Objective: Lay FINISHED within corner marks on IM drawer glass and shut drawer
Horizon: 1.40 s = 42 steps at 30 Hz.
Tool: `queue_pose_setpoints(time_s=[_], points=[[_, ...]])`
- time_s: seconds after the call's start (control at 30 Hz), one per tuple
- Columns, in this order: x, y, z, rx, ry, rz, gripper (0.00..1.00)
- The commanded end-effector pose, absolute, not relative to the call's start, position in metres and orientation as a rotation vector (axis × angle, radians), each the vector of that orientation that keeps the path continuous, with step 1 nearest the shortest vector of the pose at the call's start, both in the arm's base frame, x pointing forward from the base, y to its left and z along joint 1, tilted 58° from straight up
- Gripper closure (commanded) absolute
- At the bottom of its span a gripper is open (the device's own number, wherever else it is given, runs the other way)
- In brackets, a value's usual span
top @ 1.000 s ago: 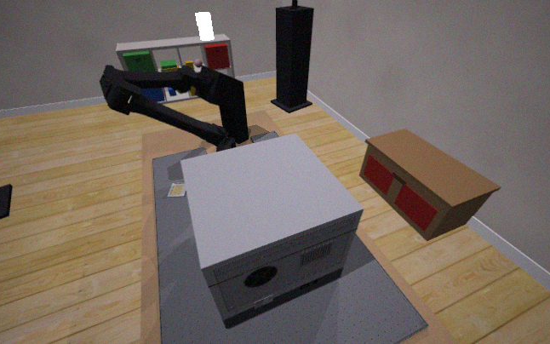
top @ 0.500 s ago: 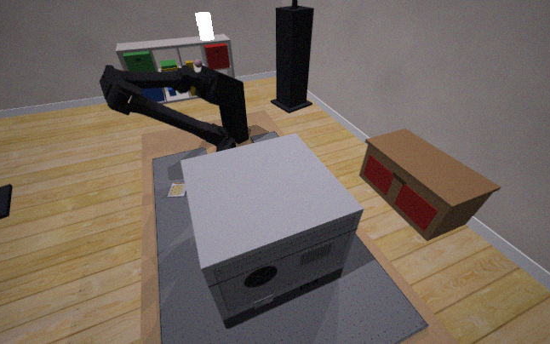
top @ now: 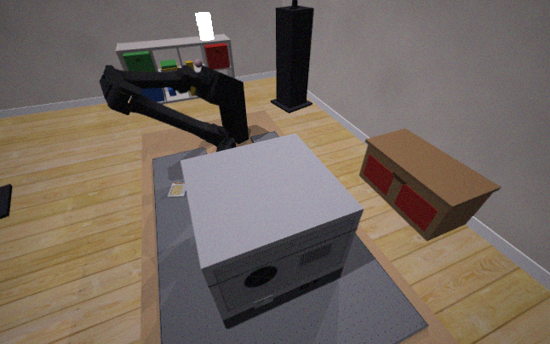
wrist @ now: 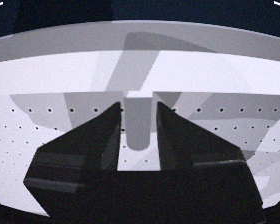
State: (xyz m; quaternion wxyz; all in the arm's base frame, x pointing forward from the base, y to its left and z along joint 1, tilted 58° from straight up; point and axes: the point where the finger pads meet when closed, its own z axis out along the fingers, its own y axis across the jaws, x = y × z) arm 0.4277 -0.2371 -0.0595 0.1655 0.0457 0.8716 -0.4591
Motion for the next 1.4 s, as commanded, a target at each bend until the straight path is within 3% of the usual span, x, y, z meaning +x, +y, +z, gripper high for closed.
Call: queue_pose_setpoints(time_s=[0.0, 1.37], points=[[0.417, -0.235, -0.063, 0.133, 2.507, -1.306, 0.74], [0.419, -0.202, -0.041, 0.113, 2.485, -1.299, 0.74]])
